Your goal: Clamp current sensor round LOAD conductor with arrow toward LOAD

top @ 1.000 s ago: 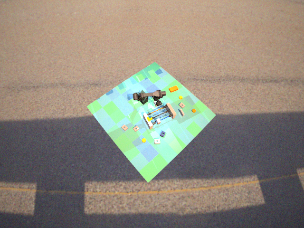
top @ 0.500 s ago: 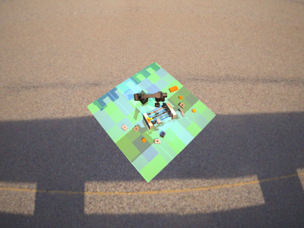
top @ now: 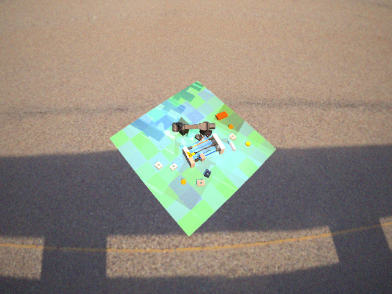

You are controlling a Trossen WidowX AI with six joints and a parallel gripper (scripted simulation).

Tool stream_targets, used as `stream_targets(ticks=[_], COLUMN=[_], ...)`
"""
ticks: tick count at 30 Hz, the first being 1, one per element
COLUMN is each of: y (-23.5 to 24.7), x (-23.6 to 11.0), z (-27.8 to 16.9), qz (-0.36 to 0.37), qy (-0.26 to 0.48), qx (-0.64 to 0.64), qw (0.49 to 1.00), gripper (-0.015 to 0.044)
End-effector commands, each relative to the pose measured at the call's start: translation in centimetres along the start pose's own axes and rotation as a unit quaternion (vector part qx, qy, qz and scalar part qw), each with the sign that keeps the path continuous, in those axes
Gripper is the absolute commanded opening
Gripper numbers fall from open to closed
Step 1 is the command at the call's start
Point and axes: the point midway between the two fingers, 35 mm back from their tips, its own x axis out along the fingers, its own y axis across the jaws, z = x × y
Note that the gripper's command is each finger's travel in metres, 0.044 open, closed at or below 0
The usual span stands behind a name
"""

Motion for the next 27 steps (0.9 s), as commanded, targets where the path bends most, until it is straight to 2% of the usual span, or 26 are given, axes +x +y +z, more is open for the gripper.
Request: stream_targets(ticks=[1, 14, 27], y=[-0.2, -1.3, -2.5], x=[-0.1, 0.1, 0.3], z=[0.8, 3.0, 5.1], qz=[-0.002, -0.001, -0.001], qy=[-0.003, -0.004, -0.005], qx=[0.068, 0.317, 0.546], qw=[0.998, 0.948, 0.838], gripper=[0.0000, 0.0000, 0.0000])
